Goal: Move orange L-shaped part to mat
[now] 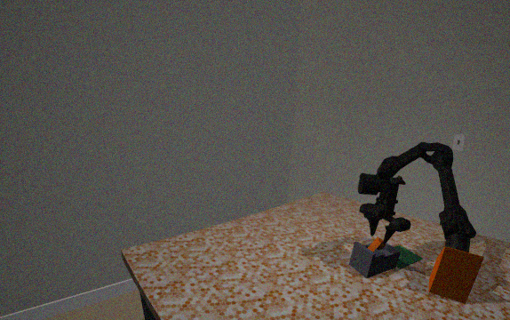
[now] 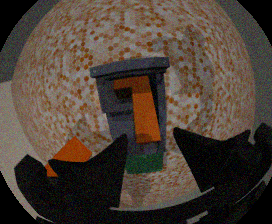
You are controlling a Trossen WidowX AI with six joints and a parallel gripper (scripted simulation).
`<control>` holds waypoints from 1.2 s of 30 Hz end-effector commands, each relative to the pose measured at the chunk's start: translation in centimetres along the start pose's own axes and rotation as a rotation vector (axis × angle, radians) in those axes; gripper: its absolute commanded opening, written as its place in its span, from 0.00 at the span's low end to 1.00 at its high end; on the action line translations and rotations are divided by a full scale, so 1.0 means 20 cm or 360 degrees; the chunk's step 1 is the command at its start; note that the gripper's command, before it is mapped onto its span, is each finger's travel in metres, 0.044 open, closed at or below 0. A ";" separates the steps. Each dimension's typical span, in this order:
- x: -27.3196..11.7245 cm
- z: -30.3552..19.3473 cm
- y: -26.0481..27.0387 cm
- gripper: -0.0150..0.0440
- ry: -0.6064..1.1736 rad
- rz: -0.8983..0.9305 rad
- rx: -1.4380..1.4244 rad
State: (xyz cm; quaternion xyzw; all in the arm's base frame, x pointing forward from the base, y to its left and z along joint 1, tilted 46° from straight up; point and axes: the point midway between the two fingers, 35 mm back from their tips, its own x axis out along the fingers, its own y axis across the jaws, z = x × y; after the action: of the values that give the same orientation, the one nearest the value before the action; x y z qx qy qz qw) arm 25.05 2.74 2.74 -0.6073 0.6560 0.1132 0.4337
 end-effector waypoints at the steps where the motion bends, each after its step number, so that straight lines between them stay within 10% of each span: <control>1: 0.04 0.00 0.00 0.73 0.0006 -0.0007 -0.0008; 17: 0.15 -0.01 0.00 0.73 0.0010 -0.0009 -0.0007; 36: 0.13 -0.01 0.00 0.25 0.0005 -0.0001 0.0000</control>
State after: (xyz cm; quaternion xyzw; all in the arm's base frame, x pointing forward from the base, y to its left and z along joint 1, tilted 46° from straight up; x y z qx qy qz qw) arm 25.25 0.80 0.93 -0.6081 0.6562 0.1127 0.4323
